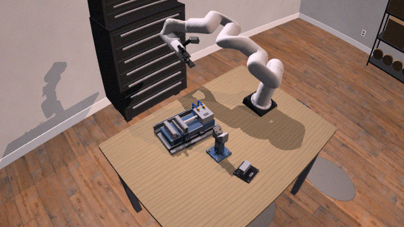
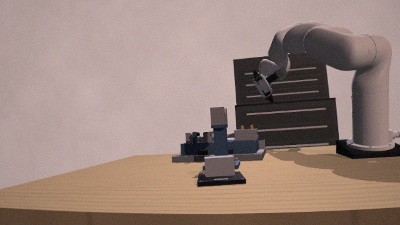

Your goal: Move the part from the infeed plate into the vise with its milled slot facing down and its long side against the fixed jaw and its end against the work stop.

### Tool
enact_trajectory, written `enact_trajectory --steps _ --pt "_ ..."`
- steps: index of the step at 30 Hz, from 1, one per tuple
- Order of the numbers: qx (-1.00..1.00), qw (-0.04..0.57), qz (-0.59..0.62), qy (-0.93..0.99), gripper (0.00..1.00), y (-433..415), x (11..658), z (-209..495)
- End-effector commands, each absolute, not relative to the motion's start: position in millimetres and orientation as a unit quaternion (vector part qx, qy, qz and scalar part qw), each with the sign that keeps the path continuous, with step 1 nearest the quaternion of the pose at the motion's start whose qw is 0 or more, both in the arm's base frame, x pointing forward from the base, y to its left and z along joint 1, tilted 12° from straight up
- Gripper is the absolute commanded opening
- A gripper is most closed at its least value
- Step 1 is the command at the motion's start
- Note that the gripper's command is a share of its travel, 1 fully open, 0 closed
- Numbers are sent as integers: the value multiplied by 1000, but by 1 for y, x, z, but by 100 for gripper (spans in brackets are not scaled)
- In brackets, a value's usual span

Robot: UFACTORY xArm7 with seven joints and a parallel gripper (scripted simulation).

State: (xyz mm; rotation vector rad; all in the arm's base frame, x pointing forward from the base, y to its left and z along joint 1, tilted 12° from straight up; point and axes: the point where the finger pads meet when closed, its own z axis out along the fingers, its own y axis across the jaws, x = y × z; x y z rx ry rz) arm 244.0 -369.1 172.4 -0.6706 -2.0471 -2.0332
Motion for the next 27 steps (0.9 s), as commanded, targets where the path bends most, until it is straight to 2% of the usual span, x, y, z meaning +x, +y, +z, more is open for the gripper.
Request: enact_trajectory --steps 1,20,27 --pt "-225 89 -682 -690 100 -370 244 174" --pt "-222 87 -679 -694 100 -368 248 174" --pt "-148 64 -624 -765 100 -327 317 186"
